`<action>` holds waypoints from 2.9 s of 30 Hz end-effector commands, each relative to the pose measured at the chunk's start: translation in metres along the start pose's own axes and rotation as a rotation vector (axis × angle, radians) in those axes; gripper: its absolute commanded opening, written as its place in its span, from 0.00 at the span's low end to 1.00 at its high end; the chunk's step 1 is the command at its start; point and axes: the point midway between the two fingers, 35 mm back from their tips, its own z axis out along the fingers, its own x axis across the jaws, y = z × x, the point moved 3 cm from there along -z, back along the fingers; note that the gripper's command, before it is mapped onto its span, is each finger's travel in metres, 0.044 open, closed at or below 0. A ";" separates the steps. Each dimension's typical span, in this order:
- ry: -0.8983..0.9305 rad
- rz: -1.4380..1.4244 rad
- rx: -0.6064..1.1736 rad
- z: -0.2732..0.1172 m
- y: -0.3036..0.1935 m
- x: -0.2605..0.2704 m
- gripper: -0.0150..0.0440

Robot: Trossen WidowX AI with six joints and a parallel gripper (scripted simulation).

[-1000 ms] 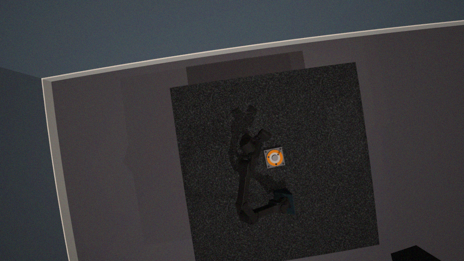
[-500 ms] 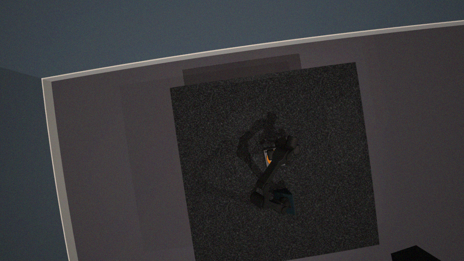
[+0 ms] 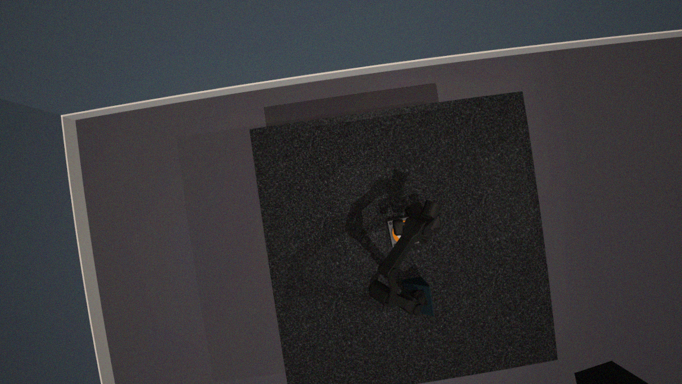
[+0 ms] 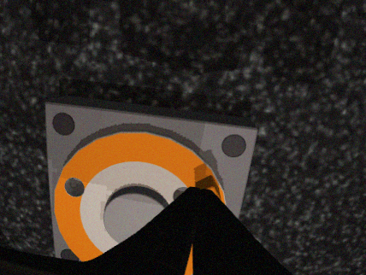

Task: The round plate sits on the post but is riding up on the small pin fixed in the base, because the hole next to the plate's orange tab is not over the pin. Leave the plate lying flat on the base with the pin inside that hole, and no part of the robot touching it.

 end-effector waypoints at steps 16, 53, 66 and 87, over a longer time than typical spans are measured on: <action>0.014 0.013 0.017 0.043 -0.008 -0.001 0.25; 0.014 0.013 0.018 0.044 -0.032 -0.020 0.25; 0.013 0.014 0.018 0.044 -0.042 -0.023 0.25; 0.013 0.014 0.019 0.042 -0.062 -0.023 0.25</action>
